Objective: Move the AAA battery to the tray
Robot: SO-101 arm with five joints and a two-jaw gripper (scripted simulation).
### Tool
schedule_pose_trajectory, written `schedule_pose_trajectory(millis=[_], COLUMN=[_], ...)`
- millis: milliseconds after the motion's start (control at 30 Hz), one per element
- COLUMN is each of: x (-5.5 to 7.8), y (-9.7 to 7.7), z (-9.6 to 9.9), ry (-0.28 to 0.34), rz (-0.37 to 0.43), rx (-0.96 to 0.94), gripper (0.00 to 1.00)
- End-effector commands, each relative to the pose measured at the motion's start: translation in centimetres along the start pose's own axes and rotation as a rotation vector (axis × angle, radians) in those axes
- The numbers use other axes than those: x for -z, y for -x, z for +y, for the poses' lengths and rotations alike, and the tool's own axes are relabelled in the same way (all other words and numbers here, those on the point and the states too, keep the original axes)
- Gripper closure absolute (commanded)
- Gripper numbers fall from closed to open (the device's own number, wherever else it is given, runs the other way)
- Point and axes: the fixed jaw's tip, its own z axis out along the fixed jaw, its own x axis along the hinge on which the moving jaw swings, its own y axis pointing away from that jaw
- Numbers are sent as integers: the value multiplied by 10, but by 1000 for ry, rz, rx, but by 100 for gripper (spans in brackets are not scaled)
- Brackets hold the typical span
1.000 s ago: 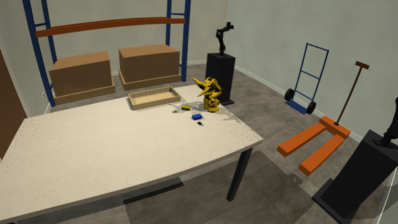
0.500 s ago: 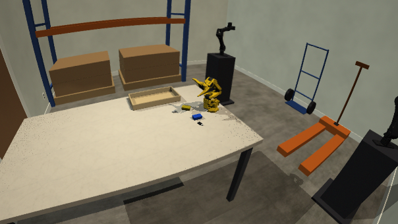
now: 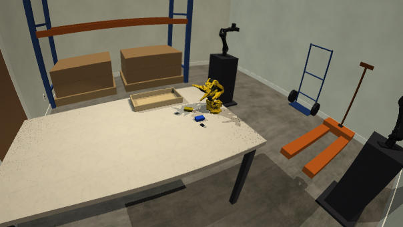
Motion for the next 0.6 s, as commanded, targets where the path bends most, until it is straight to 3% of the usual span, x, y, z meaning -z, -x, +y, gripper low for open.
schedule_pose_trajectory(millis=[0,267,500,567], x=[0,-25,-44,-44], y=[5,-8,-25,-25], z=[2,18,33,33], ry=[23,97,63,63], rz=[32,360,661,661], rx=[-50,-303,-496,-496], gripper=[15,37,57,57])
